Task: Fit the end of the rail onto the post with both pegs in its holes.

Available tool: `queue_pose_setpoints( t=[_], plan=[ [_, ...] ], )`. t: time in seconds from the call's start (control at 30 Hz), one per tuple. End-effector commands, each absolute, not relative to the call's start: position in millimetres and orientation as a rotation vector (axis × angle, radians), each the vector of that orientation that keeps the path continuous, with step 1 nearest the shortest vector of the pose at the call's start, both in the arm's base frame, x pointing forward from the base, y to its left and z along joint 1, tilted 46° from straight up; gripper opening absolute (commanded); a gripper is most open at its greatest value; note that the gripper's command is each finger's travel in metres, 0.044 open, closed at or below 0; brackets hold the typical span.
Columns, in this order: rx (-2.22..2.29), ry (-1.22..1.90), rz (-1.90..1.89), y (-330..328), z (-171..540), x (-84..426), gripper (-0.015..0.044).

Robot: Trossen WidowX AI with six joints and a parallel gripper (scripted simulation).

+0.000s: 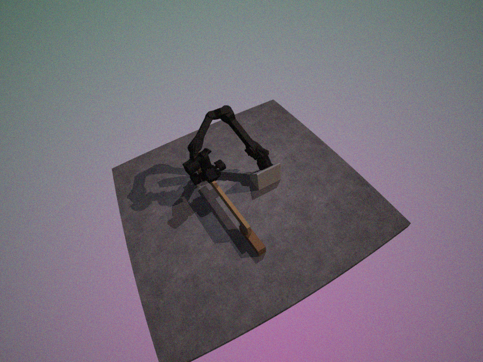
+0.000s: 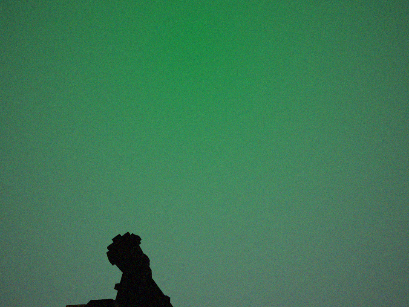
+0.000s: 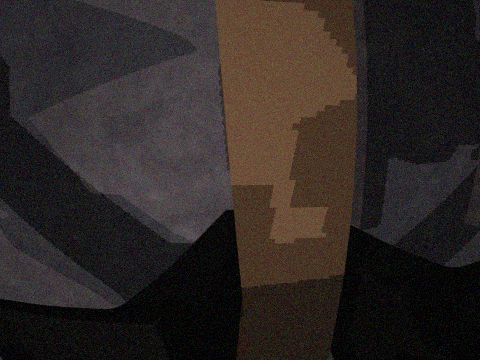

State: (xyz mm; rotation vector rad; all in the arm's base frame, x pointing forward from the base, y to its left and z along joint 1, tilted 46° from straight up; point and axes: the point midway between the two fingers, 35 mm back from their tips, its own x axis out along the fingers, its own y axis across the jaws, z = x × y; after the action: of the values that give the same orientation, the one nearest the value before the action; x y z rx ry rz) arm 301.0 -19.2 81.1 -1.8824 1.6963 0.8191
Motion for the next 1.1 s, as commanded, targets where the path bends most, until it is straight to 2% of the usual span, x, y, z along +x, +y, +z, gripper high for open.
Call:
queue_pose_setpoints(
  t=[0.0, 1.07],
  plan=[
    [-1.887, 1.693, 0.818, -19.9, 83.0, 302.1, 0.0],
    [-1.887, 1.693, 0.818, -26.2, 90.8, 303.2, 0.0]
  ],
)
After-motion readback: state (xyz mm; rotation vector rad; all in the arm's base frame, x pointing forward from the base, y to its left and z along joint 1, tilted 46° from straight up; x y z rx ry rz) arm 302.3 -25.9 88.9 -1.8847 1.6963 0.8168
